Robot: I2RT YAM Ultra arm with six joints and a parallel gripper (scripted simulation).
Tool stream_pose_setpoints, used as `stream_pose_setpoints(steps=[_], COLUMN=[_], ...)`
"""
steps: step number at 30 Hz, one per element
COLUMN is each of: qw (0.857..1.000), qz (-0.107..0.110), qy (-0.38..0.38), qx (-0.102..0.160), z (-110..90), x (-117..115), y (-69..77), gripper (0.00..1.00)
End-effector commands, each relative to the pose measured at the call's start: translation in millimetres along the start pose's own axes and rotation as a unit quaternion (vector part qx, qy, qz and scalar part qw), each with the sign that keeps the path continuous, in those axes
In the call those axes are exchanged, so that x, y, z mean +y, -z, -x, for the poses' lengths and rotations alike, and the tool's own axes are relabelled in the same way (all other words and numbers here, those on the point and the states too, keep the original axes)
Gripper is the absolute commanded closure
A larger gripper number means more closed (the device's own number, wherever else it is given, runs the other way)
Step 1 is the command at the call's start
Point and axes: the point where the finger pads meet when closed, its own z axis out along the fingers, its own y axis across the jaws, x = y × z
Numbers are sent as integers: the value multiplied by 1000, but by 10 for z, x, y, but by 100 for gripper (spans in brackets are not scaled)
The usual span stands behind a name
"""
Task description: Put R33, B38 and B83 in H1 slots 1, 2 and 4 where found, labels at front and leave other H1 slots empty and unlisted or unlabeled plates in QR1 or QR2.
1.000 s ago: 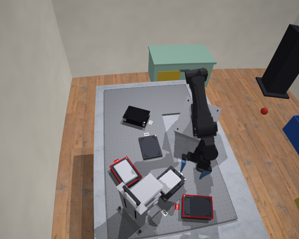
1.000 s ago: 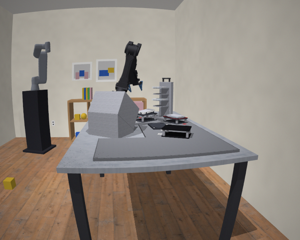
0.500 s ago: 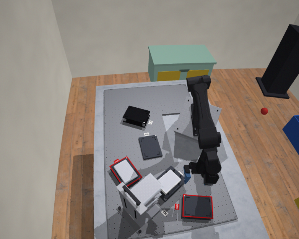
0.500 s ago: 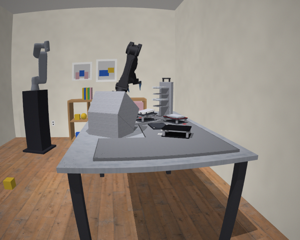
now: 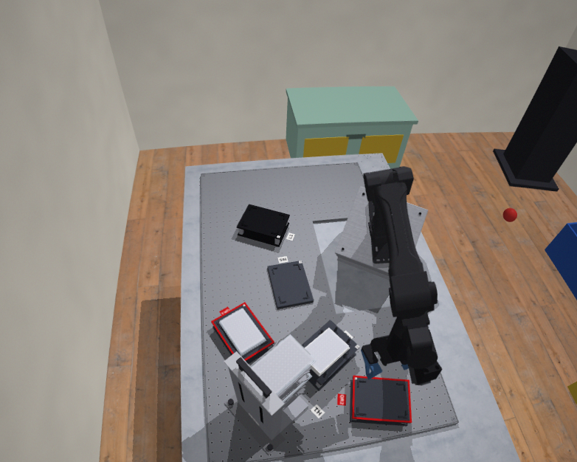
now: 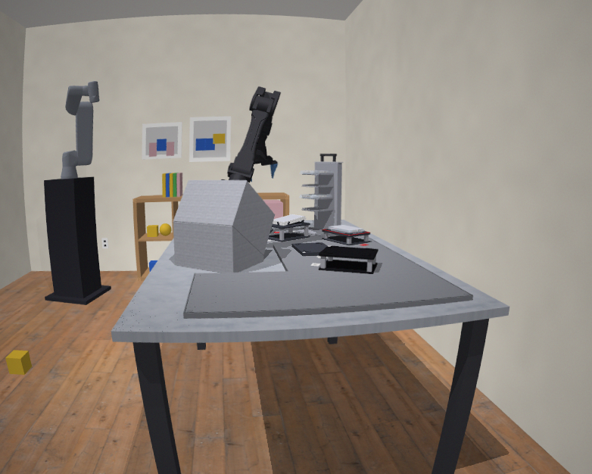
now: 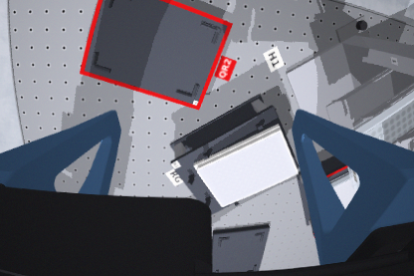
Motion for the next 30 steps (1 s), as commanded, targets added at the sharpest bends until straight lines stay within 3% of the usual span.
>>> stream_pose_setpoints(steps=[1,11,21,25,26,30], qw=[998,989,965,963,966,966], qz=[27,55,97,100,91,91], qy=[54,128,228,235,230,230], qx=[13,51,90,91,77,77], z=[100,66,69,74,101,101], x=[81,17,37,48,-8,-9], y=[53,34,39,42,167,167], gripper=[0,0,0,0,0,0])
